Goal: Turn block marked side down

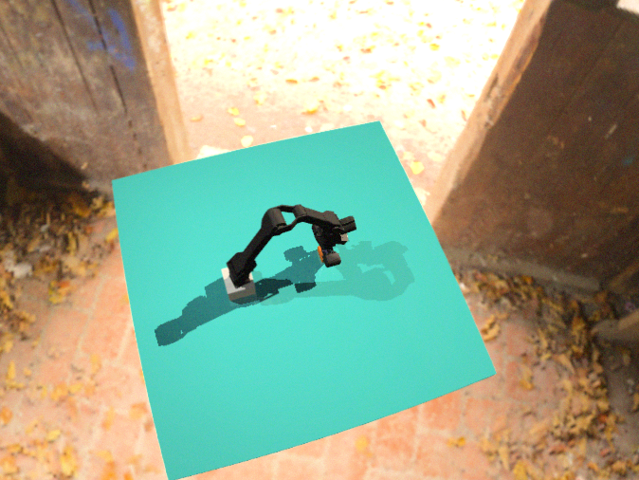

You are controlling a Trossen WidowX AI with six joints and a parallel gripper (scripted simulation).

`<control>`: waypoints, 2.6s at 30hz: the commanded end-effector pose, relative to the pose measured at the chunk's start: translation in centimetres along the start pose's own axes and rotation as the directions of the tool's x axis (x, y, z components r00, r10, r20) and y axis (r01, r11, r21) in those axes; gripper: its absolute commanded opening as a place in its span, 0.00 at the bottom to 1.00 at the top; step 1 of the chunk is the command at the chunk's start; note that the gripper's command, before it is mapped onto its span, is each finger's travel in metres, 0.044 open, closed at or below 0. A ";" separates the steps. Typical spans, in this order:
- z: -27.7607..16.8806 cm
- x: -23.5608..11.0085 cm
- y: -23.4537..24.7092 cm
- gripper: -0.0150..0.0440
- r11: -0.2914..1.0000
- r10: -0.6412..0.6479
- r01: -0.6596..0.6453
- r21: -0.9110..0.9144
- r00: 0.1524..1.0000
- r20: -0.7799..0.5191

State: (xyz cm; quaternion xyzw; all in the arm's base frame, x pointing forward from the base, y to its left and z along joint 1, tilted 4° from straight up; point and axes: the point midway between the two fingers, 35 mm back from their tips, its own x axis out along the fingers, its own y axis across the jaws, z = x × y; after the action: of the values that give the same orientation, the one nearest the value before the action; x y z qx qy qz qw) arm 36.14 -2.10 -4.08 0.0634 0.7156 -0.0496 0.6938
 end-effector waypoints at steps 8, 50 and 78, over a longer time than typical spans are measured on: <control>0.0 -0.1 0.0 0.45 1.000 0.003 -0.003 0.007 1.000 0.001; -0.3 -2.0 0.1 0.25 1.000 -0.002 -0.001 0.006 0.879 0.477; 1.0 1.1 0.3 0.25 1.000 -0.003 0.004 0.001 0.699 0.715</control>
State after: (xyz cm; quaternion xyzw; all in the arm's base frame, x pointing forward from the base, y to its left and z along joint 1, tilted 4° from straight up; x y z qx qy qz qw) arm 37.31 -1.95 -4.42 0.0414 0.4074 -0.0687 0.9097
